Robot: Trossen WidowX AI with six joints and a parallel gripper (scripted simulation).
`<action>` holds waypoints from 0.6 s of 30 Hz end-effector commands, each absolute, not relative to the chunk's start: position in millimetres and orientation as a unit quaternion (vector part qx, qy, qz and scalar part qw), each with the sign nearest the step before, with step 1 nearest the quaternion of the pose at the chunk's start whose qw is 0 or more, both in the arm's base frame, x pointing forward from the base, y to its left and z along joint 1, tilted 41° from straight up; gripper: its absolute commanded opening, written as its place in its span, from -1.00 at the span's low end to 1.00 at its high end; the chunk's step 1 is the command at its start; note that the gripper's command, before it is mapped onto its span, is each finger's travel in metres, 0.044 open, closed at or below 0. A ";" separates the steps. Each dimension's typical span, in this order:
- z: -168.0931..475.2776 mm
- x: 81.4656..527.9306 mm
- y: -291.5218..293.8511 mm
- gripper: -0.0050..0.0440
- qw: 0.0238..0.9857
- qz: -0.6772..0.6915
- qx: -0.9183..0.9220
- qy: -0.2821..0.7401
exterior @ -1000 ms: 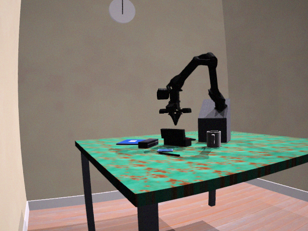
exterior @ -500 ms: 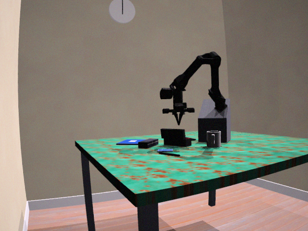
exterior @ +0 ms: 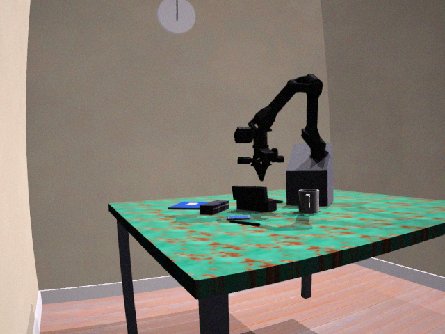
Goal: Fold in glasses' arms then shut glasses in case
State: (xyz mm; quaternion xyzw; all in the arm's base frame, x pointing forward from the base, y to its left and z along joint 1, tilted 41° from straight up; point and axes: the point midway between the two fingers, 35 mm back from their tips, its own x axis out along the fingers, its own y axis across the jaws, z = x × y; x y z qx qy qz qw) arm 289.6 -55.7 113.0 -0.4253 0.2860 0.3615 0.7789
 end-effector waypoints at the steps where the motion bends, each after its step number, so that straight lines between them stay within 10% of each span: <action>1: 112.1 290.4 -53.4 -0.80 0.774 0.363 -0.436 0.281; 18: 76.1 317.6 -37.6 -0.80 0.770 0.366 -0.444 0.277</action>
